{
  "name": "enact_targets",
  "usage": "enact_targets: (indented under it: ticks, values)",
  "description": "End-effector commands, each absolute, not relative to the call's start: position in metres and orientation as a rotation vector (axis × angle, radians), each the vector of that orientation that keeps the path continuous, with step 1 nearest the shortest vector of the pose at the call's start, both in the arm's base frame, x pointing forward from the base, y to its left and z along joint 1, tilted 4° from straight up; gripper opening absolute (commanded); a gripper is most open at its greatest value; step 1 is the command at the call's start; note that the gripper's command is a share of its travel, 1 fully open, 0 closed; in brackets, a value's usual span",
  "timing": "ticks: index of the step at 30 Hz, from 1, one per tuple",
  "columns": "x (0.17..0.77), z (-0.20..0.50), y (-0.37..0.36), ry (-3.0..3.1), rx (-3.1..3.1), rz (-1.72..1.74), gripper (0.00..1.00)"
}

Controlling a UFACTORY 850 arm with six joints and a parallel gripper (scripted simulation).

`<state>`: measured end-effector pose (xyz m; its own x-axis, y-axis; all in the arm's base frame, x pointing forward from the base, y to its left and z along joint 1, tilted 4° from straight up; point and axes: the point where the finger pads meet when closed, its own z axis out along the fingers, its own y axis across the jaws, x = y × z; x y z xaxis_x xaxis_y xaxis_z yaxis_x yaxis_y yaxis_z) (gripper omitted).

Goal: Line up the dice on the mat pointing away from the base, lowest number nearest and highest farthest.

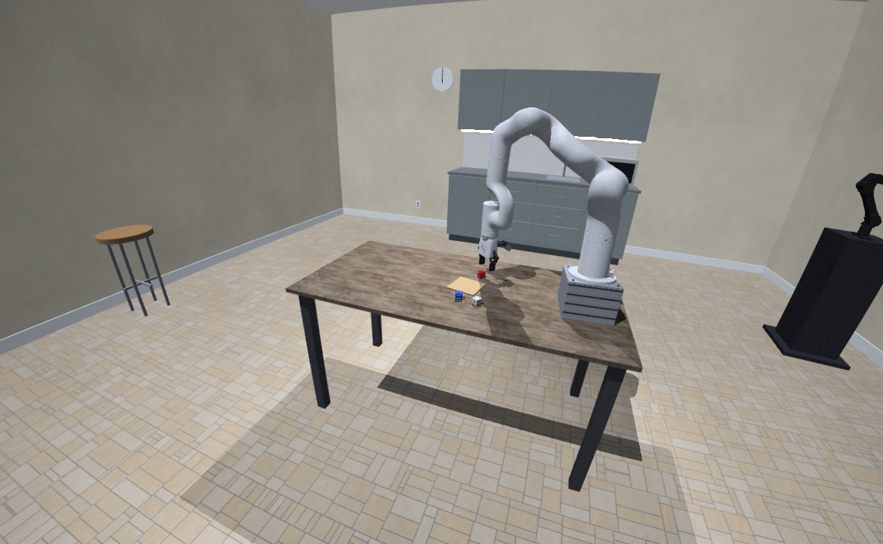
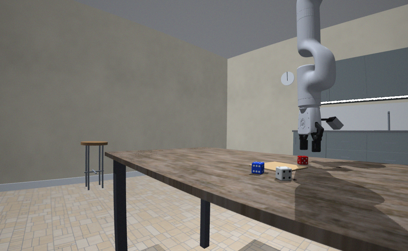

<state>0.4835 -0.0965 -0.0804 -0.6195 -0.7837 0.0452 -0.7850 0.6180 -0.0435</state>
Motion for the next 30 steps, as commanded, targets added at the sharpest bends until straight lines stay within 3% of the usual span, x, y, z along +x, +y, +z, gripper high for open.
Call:
enact_targets:
  ticks: [1,30]
  values:
    - [0.484,-0.08,-0.09,-2.811,1.363,0.102,1.0]
    - [0.492,-0.093,0.102,-2.811,1.363,0.102,1.0]
